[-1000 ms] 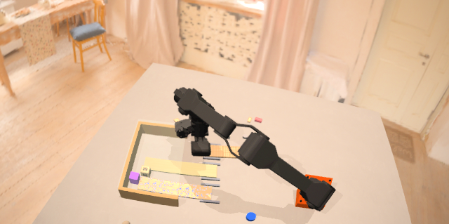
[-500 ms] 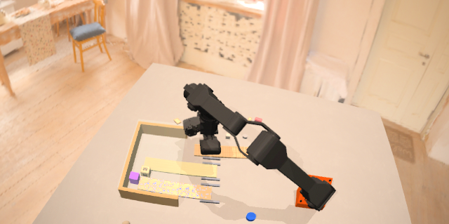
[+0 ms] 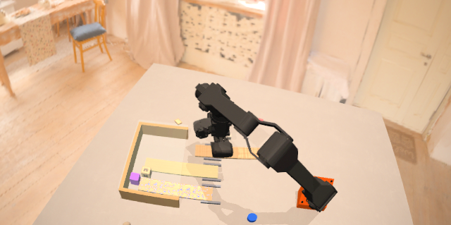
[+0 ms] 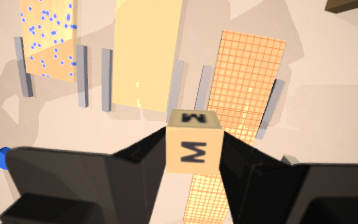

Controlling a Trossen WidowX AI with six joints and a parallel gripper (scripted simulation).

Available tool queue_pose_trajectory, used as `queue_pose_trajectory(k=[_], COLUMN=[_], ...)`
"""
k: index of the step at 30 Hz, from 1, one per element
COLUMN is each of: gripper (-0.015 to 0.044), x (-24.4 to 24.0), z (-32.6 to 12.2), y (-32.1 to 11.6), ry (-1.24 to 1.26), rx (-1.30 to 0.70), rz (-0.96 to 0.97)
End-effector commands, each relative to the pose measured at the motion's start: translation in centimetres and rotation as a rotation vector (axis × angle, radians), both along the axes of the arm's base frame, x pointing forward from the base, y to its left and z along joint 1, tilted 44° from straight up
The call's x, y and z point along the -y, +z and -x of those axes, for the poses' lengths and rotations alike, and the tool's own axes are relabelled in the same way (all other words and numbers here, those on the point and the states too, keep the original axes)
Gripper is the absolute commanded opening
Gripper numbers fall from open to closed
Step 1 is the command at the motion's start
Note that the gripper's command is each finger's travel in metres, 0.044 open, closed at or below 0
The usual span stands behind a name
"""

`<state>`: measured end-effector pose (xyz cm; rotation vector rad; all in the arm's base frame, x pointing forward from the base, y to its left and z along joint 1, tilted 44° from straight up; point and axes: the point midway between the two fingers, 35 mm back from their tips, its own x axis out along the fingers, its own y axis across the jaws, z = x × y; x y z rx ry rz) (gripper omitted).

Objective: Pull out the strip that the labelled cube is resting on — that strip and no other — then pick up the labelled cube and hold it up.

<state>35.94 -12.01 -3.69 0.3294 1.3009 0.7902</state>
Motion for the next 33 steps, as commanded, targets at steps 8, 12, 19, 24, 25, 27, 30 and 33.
queue_pose_trajectory(k=[8, 12, 19, 24, 25, 27, 30, 33], gripper=[0.0, 0.0, 0.0, 0.0, 0.0, 0.0, 0.0, 0.0], x=[-0.6, -1.0, -1.7, -1.3, -0.9, -0.2, 0.6, 0.7], z=[3.4, 4.7, 6.9, 7.1, 7.2, 7.2, 7.3, 7.3], y=[0.6, 0.7, 1.0, 1.5, 1.9, 2.7, 3.6, 3.6], ry=[0.002, 0.002, 0.002, 0.002, 0.002, 0.002, 0.002, 0.002], rx=[-0.002, -0.003, -0.004, -0.005, -0.005, -0.005, -0.005, -0.005], rz=[0.003, 0.003, 0.002, 0.002, 0.003, 0.003, 0.003, 0.003])
